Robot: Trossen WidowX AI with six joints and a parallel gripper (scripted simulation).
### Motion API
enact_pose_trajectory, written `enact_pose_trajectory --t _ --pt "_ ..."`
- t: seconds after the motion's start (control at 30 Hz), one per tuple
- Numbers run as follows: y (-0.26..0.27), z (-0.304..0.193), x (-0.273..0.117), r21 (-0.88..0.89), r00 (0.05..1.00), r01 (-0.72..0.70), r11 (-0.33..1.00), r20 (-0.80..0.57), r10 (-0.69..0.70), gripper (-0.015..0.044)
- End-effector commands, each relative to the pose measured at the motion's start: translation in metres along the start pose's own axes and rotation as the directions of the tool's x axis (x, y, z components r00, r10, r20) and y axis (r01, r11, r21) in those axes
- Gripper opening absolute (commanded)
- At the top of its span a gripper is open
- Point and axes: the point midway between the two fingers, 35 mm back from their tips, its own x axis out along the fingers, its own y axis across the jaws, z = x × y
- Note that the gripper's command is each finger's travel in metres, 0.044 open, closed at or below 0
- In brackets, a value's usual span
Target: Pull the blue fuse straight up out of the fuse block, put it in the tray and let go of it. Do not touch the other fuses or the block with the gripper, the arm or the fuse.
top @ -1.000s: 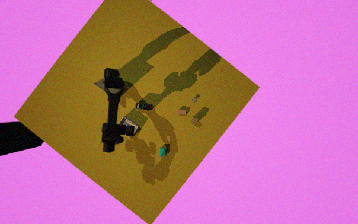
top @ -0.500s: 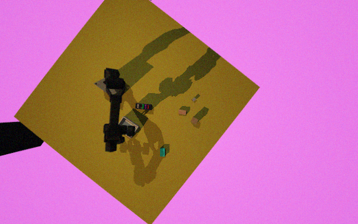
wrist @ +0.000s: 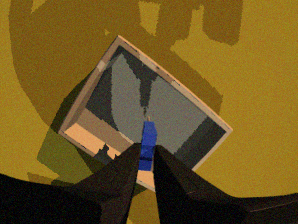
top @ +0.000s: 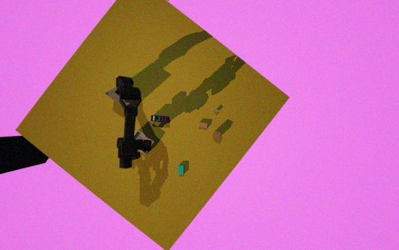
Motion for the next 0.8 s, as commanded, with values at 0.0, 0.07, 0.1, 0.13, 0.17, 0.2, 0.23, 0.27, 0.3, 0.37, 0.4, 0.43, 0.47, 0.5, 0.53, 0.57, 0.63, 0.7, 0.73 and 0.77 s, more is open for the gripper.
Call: enact_pose_trajectory --t 0.0,0.07,0.1,0.13,0.17,0.2,0.23,0.27,0.3,0.37,0.4,0.43,0.47,0.5,0.53,0.57,0.63,0.7,0.73,0.77 --pt "0.000 0.000 -0.001 -0.001 1.000 0.000 1.000 0.001 0.000 0.0131" --pt "0.000 0.000 -0.001 -0.001 1.000 0.000 1.000 0.001 0.000 0.0184" --pt "0.000 0.000 -0.001 -0.001 1.000 0.000 1.000 0.001 0.000 0.0210" --pt "0.000 0.000 -0.001 -0.001 1.000 0.000 1.000 0.001 0.000 0.0236" --pt "0.000 0.000 -0.001 -0.001 1.000 0.000 1.000 0.001 0.000 0.0262" --pt "0.000 0.000 -0.001 -0.001 1.000 0.000 1.000 0.001 0.000 0.0289" --pt "0.000 0.000 -0.001 -0.001 1.000 0.000 1.000 0.001 0.000 0.0315" --pt "0.000 0.000 -0.003 0.000 1.000 0.000 1.000 0.001 0.000 0.0330" --pt "0.000 0.000 -0.009 0.001 1.000 -0.001 1.000 0.001 0.001 0.0330" --pt "0.000 0.000 -0.029 0.005 1.000 -0.003 1.000 0.000 0.003 0.0330" --pt "-0.001 0.000 -0.035 0.006 1.000 -0.004 1.000 -0.001 0.004 0.0330" --pt "-0.001 0.000 -0.037 0.006 1.000 -0.004 1.000 -0.001 0.004 0.0330" --pt "-0.001 0.000 -0.037 0.006 1.000 -0.004 1.000 -0.001 0.004 0.0330" --pt "-0.001 0.000 -0.037 0.006 1.000 -0.004 1.000 -0.001 0.004 0.0330" --pt "-0.001 0.000 -0.037 0.006 1.000 -0.004 1.000 -0.001 0.004 0.0330" --pt "-0.001 0.000 -0.037 0.006 1.000 -0.004 1.000 -0.001 0.004 0.0330" --pt "-0.001 0.000 -0.037 0.006 1.000 -0.004 1.000 -0.001 0.004 0.0330" --pt "-0.001 0.000 -0.037 0.006 1.000 -0.004 1.000 -0.001 0.004 0.0330" --pt "-0.001 0.000 -0.037 0.006 1.000 -0.004 1.000 -0.001 0.004 0.0330" --pt "-0.001 -0.001 -0.034 0.011 1.000 -0.008 1.000 -0.006 0.008 0.0330"
